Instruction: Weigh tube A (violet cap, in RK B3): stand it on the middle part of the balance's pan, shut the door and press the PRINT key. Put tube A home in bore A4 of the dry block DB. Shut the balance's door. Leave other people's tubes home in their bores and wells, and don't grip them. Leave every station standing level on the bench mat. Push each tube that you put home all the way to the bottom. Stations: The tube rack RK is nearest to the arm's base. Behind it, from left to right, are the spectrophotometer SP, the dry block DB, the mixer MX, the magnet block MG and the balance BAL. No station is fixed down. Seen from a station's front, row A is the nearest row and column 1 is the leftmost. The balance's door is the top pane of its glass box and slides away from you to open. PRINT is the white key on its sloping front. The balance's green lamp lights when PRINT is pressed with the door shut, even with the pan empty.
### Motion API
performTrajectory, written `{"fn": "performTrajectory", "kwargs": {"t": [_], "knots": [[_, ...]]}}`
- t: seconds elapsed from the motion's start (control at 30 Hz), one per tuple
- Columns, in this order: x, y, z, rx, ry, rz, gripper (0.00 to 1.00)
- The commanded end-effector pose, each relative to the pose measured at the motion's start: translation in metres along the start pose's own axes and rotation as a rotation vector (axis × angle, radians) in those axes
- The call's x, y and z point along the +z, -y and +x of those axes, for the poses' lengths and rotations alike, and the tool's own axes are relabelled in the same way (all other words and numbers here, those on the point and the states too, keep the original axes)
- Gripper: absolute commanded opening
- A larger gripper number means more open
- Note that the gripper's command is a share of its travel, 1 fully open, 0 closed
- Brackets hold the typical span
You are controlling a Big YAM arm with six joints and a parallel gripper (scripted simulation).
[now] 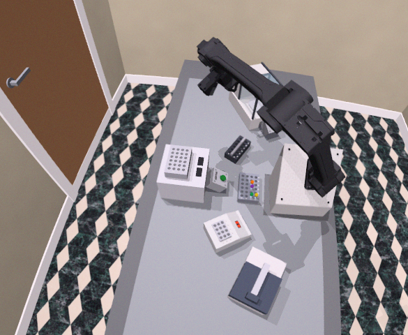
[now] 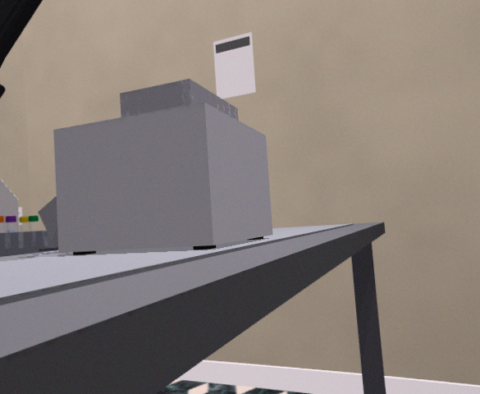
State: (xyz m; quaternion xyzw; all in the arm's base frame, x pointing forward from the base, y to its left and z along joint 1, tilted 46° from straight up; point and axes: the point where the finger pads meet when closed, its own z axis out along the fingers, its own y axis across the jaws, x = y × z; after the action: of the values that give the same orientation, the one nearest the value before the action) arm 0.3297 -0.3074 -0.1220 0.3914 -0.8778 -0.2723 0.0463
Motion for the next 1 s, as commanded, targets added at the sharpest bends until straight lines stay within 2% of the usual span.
{"fn": "performTrajectory", "kwargs": {"t": [0.0,0.03,0.07,0.1,0.17,0.2,0.27,0.37,0.47,0.5,0.53,0.57,0.6,0.63,0.7,0.73,0.77,0.83,0.87,0.93,0.97], "knots": [[-0.002,0.018,0.030,0.026,0.056,0.018,0.30],[0.002,0.017,0.037,0.040,0.076,0.008,0.30],[0.005,0.022,0.047,0.038,0.067,0.031,0.30],[0.025,0.005,0.051,0.042,0.072,-0.015,0.30],[0.016,0.014,0.066,0.077,0.128,-0.004,0.30],[0.020,0.014,0.074,0.091,0.148,-0.009,0.30],[0.020,0.014,0.074,0.091,0.148,-0.009,0.30],[0.033,0.010,0.096,0.142,0.224,-0.022,0.30],[0.065,-0.009,0.114,0.143,0.224,-0.054,0.30],[0.061,0.000,0.123,0.159,0.251,-0.028,0.30],[0.056,0.003,0.133,0.176,0.276,-0.023,0.30],[0.061,0.000,0.139,0.191,0.300,-0.032,0.30],[0.072,-0.003,0.146,0.191,0.292,-0.028,0.30],[0.082,-0.013,0.145,0.192,0.298,-0.051,0.30],[0.078,-0.008,0.162,0.225,0.355,-0.036,0.30],[0.083,-0.011,0.169,0.240,0.379,-0.038,0.30],[0.089,-0.011,0.177,0.239,0.368,-0.028,0.30],[0.089,-0.011,0.177,0.239,0.368,-0.028,0.30],[0.097,-0.018,0.179,0.257,0.408,-0.042,0.30],[0.105,-0.022,0.193,0.288,0.460,-0.041,0.30],[0.112,-0.023,0.201,0.287,0.450,-0.031,0.30]]}}
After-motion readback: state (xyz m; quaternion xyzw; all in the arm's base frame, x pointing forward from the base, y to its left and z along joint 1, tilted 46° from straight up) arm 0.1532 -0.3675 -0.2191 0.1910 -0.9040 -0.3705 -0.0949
